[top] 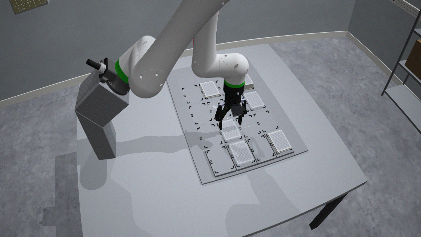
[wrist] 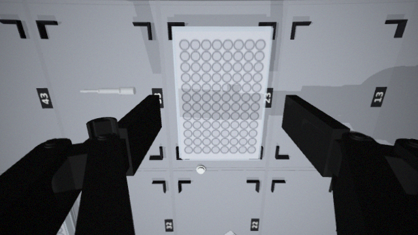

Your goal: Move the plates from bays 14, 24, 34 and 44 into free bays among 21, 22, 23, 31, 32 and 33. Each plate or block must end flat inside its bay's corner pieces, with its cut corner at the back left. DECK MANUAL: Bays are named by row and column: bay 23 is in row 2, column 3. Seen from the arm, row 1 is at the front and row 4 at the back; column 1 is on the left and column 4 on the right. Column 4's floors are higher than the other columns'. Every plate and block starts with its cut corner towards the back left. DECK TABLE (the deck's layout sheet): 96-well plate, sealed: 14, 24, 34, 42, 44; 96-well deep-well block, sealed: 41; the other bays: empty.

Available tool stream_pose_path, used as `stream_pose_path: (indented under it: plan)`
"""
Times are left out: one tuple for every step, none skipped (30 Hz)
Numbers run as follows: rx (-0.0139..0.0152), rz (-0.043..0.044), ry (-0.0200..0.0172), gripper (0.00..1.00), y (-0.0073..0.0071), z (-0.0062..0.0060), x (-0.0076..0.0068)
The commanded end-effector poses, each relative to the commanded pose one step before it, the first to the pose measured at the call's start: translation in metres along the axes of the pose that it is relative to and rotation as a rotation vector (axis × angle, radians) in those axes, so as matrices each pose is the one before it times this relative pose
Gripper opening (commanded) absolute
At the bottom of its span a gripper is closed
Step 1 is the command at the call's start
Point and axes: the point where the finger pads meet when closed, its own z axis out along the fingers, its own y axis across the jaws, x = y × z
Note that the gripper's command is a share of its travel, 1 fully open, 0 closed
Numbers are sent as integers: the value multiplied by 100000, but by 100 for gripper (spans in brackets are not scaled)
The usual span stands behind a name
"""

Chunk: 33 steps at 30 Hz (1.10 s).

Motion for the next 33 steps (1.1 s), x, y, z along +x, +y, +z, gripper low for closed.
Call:
stream_pose_path:
  plan:
    - [1861,14,649,70,-7,-360,2]
    - [0,0,0,70,0,0,0]
    - [0,0,0,70,0,0,0]
    - [0,0,0,70,0,-133,0]
    - [0,0,0,70,0,-133,0]
    - [0,0,0,70,0,-133,0]
    - [0,0,0,70,0,-133,0]
    - [0,0,0,70,0,-133,0]
    - [0,0,0,70,0,-133,0]
    - [0,0,0,70,0,-133,0]
    - [5,1,0,70,5,-125,-3]
    - [0,1,-1,70,0,-133,0]
    - [0,0,-1,70,-1,-134,0]
    - [0,0,0,70,0,-133,0]
    - [0,0,0,70,0,-133,0]
    - [0,0,0,70,0,-133,0]
    - [-1,0,-1,70,-1,-135,1]
    - [0,0,0,70,0,-133,0]
    - [0,0,0,70,0,0,0]
    - [0,0,0,70,0,0,0]
    - [0,0,0,70,0,-134,0]
    - [1,0,0,70,0,-133,-1]
    - [1,0,0,70,0,-132,-1]
    - [-1,0,-1,70,-1,-135,1]
    - [0,0,0,70,-1,-134,0]
    - [0,0,0,70,0,-134,0]
    - [0,0,0,70,0,-133,0]
    - [1,0,1,70,1,-47,-1]
    - [-1,0,-1,70,-1,-1,1]
    - [-1,0,0,70,-1,-1,1]
    - [0,0,0,70,0,-1,1]
    - [1,0,1,70,1,2,-2]
    - [-1,0,-1,70,-1,-1,1]
